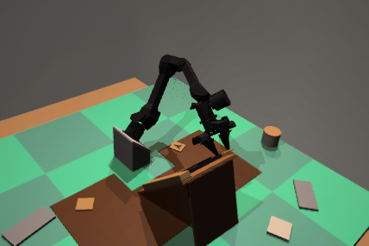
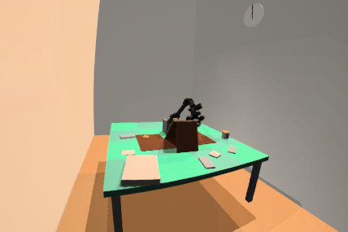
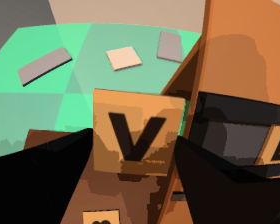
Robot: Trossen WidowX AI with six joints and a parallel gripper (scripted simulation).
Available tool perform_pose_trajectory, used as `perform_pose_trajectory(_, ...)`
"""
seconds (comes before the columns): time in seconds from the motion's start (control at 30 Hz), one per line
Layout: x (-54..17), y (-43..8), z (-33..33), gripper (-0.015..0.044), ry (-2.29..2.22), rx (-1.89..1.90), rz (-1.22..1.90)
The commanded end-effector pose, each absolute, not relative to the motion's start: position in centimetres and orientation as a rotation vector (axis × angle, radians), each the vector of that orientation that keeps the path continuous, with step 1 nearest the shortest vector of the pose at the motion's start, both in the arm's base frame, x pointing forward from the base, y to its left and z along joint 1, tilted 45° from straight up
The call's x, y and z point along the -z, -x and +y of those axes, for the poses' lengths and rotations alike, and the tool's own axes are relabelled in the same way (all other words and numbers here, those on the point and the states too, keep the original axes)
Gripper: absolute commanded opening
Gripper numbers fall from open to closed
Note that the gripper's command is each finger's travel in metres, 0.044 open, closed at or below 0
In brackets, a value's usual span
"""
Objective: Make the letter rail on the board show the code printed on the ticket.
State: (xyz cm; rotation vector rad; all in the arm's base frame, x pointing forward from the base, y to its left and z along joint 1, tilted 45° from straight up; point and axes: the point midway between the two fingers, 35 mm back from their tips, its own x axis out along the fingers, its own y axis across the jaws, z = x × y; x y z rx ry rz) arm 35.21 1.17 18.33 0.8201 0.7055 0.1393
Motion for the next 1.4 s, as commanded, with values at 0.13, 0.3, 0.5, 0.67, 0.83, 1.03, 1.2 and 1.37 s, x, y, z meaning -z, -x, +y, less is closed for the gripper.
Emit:
perform_pose_trajectory(0.13,-17.8,-35.0,1.0,0.0000,-0.818,-0.143,0.711)
perform_pose_trajectory(0.3,-17.6,-35.0,0.8,0.0000,-0.818,-0.143,0.711)
perform_pose_trajectory(0.5,-17.4,-35.0,0.6,0.0000,-0.817,-0.143,0.711)
perform_pose_trajectory(0.67,-17.2,-34.9,0.4,0.0000,-0.817,-0.143,0.711)
perform_pose_trajectory(0.83,-17.1,-34.9,0.2,0.0000,-0.817,-0.143,0.711)
perform_pose_trajectory(1.03,-16.8,-34.9,0.0,0.0000,-0.817,-0.143,0.711)
perform_pose_trajectory(1.2,-16.7,-34.8,-0.2,0.0000,-0.817,-0.143,0.711)
perform_pose_trajectory(1.37,-16.5,-34.8,-0.3,0.0000,-0.817,-0.143,0.711)
